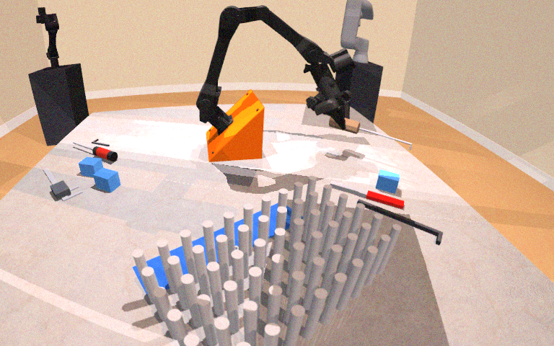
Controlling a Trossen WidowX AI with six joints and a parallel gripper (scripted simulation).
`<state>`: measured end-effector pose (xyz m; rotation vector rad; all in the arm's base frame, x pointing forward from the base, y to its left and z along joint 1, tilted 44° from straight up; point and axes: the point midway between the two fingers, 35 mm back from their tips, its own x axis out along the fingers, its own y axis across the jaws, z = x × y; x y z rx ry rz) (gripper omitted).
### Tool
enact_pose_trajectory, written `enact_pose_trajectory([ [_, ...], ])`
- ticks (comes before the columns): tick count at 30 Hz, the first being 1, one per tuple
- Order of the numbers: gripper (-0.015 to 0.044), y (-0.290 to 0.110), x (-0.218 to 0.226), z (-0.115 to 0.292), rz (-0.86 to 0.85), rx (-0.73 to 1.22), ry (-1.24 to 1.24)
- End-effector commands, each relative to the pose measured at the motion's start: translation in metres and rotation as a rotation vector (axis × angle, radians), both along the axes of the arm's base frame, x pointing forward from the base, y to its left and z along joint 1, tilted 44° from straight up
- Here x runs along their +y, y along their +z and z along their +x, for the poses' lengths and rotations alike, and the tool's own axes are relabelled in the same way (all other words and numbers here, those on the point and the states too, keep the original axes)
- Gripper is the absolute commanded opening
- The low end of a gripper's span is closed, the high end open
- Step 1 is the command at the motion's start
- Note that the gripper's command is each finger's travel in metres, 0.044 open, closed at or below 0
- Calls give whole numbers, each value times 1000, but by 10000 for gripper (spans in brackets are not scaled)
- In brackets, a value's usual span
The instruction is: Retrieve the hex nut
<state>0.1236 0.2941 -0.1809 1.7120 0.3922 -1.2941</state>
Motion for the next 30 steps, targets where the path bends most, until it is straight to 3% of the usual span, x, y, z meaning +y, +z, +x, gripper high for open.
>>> enact_pose_trajectory([
  [1,0,-3,-4,1,-4,-4,6],
  [30,0,-24,-26,1,-4,-4,6],
])
